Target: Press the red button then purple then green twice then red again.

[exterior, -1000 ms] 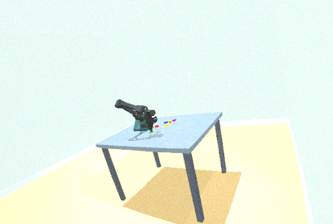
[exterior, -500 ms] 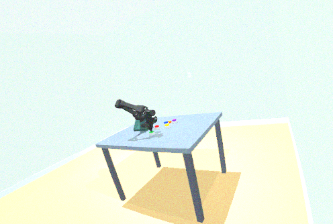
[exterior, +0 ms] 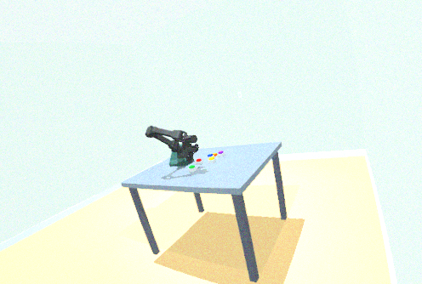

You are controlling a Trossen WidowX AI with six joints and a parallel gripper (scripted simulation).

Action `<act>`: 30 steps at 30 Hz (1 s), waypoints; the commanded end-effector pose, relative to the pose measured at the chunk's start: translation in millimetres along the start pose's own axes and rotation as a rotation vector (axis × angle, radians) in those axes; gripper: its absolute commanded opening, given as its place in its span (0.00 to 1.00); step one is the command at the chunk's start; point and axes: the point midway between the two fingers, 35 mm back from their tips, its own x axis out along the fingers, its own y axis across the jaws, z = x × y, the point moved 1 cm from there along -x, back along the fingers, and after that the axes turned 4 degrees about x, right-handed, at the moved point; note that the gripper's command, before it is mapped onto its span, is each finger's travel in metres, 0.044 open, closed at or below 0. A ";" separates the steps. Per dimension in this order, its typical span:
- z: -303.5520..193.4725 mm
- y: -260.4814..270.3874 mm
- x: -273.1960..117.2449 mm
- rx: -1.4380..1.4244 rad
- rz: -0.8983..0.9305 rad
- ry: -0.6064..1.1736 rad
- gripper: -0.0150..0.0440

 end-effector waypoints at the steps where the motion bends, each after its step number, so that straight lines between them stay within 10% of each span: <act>1: -1.8 0.5 7.2 -0.007 0.000 0.007 0.29; 30: -2.5 -0.1 28.3 -0.007 -0.003 0.007 0.29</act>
